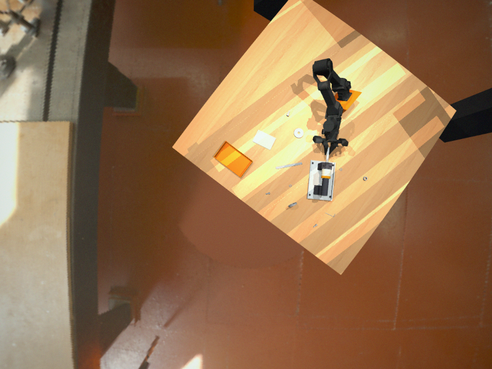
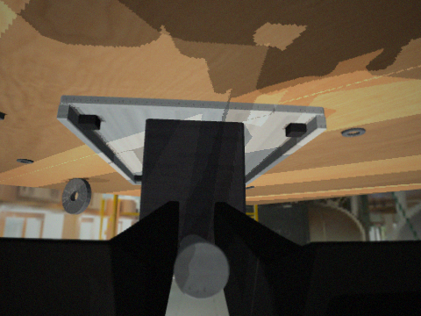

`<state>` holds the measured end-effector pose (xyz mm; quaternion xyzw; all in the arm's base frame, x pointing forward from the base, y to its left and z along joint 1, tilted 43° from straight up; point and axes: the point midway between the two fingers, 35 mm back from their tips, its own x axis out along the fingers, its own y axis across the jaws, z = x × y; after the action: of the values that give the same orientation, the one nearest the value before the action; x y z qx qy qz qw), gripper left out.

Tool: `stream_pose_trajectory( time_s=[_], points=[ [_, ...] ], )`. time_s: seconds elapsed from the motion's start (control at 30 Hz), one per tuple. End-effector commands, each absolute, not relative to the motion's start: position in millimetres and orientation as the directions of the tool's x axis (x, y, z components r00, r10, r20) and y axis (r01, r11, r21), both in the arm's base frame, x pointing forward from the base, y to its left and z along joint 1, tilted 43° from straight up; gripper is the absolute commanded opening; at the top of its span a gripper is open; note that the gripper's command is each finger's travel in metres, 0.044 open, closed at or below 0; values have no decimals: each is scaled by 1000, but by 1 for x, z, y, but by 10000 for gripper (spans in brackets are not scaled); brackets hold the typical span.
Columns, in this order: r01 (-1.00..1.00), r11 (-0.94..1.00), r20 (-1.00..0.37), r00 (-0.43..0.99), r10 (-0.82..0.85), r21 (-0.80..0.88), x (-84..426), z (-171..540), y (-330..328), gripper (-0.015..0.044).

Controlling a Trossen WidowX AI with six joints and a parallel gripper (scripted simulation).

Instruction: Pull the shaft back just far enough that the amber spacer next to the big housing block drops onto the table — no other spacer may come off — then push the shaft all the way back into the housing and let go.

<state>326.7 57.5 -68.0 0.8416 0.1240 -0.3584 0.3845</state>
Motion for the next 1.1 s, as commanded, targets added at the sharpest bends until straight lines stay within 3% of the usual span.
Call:
stream_pose_trajectory(
  time_s=[0.0,1.07],
  points=[
    [484,-672,-698,712,-70,561,326,-67,57,0],
    [484,-672,-699,712,-70,561,322,-66,55,0]
  ],
)
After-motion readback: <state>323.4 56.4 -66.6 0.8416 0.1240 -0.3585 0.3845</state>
